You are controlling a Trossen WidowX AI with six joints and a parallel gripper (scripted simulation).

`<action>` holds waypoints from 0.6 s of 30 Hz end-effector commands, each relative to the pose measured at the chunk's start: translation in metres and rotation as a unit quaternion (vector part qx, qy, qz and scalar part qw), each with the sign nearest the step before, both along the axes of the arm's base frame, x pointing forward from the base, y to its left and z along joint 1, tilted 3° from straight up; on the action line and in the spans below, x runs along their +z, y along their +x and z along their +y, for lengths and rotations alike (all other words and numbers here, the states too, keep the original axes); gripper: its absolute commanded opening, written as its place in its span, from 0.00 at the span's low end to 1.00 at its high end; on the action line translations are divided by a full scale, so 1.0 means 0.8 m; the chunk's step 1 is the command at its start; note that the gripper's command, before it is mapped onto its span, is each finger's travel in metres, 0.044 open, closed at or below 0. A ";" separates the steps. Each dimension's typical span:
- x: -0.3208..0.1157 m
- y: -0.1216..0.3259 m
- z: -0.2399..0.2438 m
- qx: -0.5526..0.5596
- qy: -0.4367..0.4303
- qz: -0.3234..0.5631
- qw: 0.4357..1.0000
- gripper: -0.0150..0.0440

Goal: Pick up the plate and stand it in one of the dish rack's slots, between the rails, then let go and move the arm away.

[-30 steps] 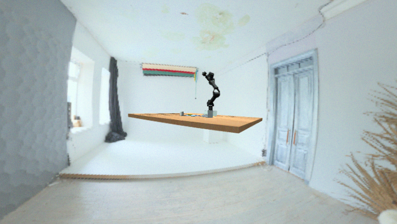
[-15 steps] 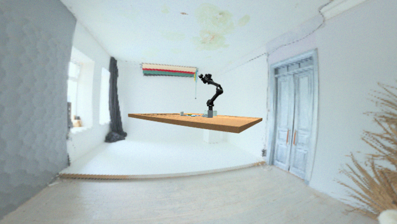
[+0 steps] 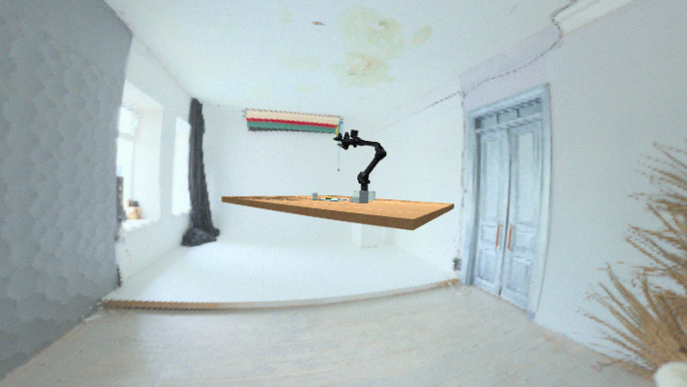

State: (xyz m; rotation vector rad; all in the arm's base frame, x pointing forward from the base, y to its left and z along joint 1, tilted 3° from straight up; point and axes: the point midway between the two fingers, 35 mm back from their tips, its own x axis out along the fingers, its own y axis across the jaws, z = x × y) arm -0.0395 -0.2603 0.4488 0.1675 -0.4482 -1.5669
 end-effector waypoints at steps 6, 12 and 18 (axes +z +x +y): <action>-0.043 0.040 -0.050 0.059 0.084 0.020 0.995 0.93; -0.073 0.073 -0.074 0.096 0.119 0.024 0.988 0.93; -0.105 0.109 -0.092 0.134 0.167 0.047 0.976 0.93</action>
